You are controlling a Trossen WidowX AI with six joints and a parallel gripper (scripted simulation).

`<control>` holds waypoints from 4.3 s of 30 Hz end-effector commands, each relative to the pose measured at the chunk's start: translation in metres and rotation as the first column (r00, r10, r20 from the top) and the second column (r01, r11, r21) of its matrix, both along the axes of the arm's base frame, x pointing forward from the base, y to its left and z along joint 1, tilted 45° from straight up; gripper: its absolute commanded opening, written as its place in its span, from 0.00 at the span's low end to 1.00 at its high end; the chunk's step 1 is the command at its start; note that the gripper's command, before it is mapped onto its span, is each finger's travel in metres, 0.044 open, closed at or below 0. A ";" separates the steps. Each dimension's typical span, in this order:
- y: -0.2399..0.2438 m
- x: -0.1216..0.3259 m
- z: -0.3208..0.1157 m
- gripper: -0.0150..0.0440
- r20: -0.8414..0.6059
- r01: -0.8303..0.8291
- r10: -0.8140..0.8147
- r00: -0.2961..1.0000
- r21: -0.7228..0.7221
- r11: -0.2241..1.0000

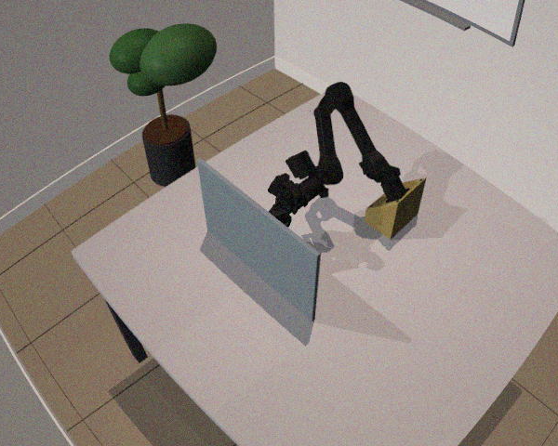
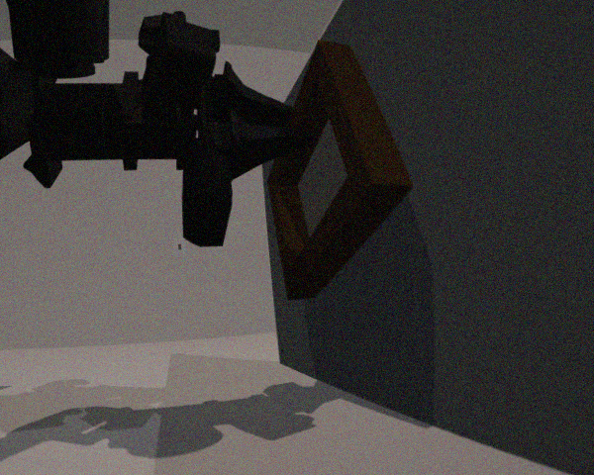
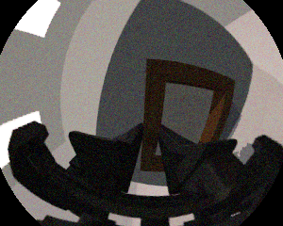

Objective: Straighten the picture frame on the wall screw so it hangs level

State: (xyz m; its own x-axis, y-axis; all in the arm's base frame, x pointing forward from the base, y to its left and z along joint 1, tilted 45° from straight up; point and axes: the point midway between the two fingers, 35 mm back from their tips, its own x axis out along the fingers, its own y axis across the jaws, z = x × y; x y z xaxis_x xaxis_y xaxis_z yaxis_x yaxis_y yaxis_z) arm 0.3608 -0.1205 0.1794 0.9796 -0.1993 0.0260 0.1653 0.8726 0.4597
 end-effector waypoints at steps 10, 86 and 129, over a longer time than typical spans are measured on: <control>0.005 0.001 0.004 0.25 0.008 -0.009 0.010 1.000 -0.005 1.000; 0.001 0.000 0.011 0.25 0.008 -0.009 0.010 1.000 -0.006 1.000; -0.007 -0.002 0.007 0.25 0.007 -0.006 0.006 1.000 -0.001 1.000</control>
State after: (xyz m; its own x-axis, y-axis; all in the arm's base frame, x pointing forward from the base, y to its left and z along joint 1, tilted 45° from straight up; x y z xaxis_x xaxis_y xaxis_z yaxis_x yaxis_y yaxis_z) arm 0.3589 -0.1273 0.1860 0.9806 -0.1934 0.0332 0.1572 0.8755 0.4570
